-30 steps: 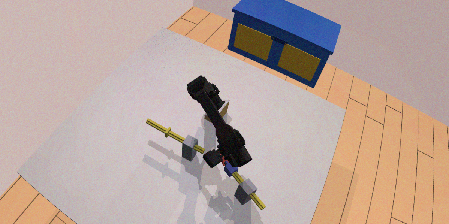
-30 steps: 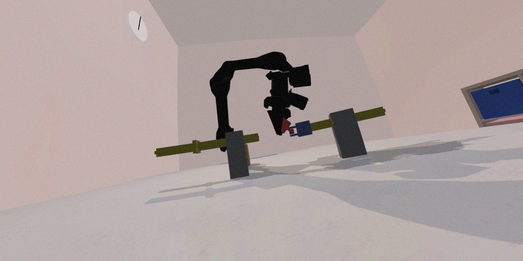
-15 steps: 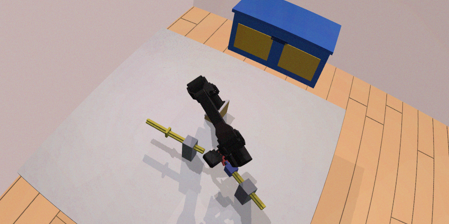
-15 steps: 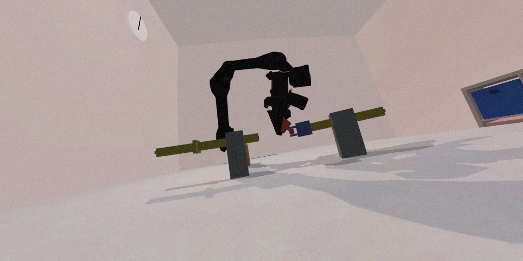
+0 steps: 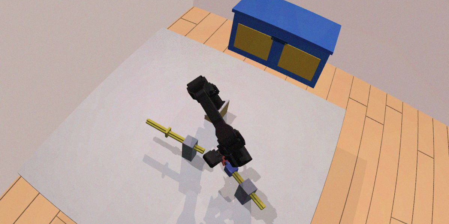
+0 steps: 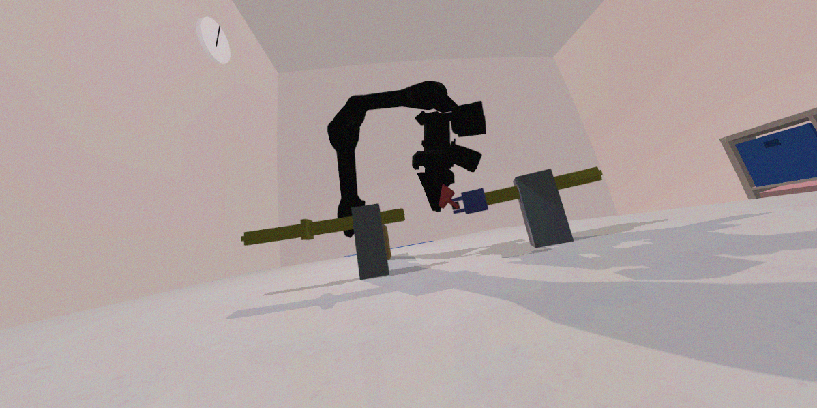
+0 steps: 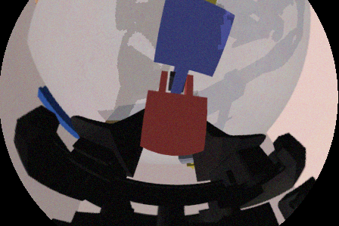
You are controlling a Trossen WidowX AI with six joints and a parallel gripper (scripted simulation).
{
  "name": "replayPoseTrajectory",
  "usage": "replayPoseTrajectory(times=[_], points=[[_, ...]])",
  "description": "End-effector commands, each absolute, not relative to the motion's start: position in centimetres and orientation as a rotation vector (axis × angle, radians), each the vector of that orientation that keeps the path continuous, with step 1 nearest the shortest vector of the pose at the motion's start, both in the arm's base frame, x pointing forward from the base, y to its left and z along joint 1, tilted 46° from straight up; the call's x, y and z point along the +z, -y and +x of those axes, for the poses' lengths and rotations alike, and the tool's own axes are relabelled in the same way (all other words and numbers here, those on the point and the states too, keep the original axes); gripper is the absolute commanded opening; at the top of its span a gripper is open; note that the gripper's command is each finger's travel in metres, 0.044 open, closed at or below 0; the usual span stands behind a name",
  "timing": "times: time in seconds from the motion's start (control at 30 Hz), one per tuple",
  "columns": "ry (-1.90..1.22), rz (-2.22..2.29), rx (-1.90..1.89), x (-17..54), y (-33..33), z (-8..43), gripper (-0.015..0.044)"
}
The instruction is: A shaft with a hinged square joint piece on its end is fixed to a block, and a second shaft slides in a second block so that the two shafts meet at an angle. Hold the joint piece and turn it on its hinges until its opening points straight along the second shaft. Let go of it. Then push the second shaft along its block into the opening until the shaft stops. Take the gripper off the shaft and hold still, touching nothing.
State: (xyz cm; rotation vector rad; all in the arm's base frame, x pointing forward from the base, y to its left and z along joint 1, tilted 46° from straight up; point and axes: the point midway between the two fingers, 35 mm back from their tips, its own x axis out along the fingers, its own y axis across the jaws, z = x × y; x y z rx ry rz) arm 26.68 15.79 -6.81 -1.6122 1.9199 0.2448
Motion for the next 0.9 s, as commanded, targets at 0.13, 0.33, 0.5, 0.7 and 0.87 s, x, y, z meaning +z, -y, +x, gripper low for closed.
replayPoseTrajectory(times=[0.13,0.33,0.5,0.7,0.87], points=[[-1.919,-1.613,0.248,-6.82,-15.8,26.69,0.0182],[-1.92,-1.612,0.245,-6.81,-15.79,26.68,0.0147],[-1.92,-1.612,0.245,-6.81,-15.79,26.68,0.0068],[-1.92,-1.612,0.245,-6.81,-15.79,26.68,0.0],[-1.891,-1.608,0.292,-6.84,-15.59,26.71,0.0]])
